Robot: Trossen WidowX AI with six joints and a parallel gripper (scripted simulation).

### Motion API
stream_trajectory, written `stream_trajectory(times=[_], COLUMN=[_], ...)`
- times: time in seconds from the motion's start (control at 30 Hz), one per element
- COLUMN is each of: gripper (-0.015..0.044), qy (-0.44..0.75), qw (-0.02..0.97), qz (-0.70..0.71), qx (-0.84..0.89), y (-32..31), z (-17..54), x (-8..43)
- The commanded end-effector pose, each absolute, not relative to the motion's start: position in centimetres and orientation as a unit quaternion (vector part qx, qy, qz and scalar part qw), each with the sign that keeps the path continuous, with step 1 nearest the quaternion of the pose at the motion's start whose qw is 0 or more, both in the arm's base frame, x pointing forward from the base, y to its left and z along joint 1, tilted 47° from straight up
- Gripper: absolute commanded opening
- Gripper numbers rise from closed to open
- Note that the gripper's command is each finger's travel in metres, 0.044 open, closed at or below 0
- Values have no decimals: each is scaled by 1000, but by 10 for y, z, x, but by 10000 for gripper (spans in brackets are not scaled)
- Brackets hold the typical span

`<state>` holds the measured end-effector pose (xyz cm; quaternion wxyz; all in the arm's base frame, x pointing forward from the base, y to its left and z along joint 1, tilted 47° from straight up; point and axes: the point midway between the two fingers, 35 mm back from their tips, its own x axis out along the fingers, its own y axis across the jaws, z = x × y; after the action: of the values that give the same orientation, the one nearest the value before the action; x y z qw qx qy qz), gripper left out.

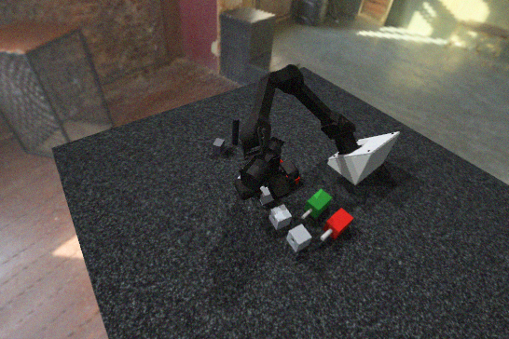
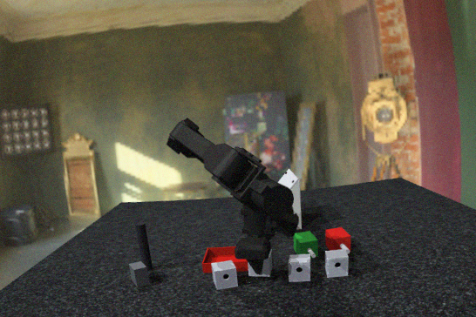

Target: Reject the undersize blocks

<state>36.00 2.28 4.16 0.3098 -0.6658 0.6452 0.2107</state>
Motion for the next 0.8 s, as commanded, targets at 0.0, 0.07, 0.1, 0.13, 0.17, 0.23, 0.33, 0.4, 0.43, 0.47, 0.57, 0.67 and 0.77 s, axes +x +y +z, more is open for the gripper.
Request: stream_trajectory(times=[0.0,0.07,0.1,0.13,0.17,0.23,0.33,0.4,0.43,0.47,0.57,0.67,0.77], gripper=[0,0,0,0,0,0,0,0,0,0,0,0,0], qy=[622,622,622,622,622,621,606,592,584,575,548,524,522], qw=[325,325,325,324,324,321,277,238,218,198,137,90,86], qz=[210,210,210,210,210,213,252,285,301,317,364,398,400], qx=[-681,-681,-681,-681,-681,-683,-702,-716,-722,-727,-741,-748,-748], y=[65,66,66,67,67,67,61,55,52,49,40,32,31], z=[78,79,79,78,77,78,83,88,89,91,94,95,95], x=[354,353,352,349,348,347,330,316,308,301,278,260,259])
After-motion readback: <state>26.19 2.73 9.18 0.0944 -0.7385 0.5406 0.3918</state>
